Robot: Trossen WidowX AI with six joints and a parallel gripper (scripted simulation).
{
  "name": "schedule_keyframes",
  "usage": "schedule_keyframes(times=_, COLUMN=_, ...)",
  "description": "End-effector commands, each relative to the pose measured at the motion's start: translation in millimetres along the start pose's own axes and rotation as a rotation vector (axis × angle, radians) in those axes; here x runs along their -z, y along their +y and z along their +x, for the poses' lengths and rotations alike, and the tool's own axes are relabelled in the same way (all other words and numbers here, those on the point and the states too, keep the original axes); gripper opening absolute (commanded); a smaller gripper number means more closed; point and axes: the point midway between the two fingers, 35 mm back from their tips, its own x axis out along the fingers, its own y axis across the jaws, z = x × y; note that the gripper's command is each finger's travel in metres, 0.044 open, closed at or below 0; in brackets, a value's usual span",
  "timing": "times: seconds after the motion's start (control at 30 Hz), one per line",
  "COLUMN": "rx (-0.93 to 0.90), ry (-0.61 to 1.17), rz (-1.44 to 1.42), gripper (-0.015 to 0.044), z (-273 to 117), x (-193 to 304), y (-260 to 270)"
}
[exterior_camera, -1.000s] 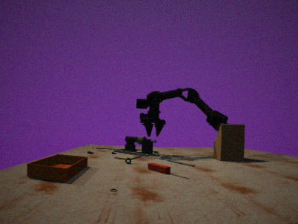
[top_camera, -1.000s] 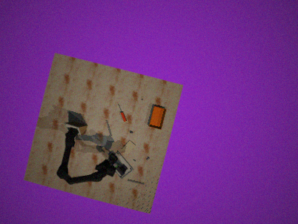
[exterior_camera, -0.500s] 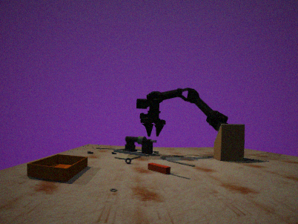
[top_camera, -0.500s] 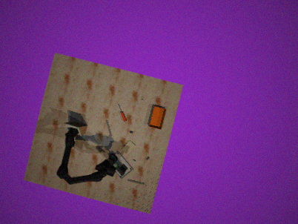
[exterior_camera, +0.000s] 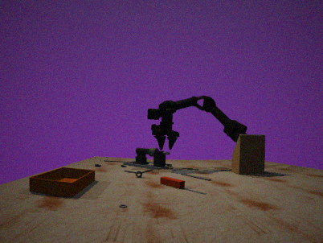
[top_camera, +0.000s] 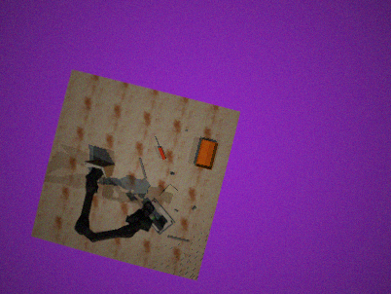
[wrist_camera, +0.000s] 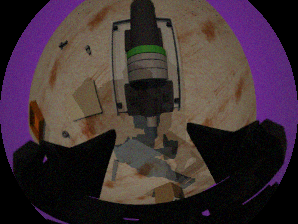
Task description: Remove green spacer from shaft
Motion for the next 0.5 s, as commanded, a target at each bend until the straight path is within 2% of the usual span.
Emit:
schedule_keyframes(times=0.0, rx=0.008, ry=0.004, rz=-0.009, gripper=0.0440, z=9.2, x=2.1, y=-0.5)
schedule_keyframes(times=0.47, rx=0.010, ry=0.002, rz=-0.009, gripper=0.0440, z=32.1, x=2.8, y=-1.8)
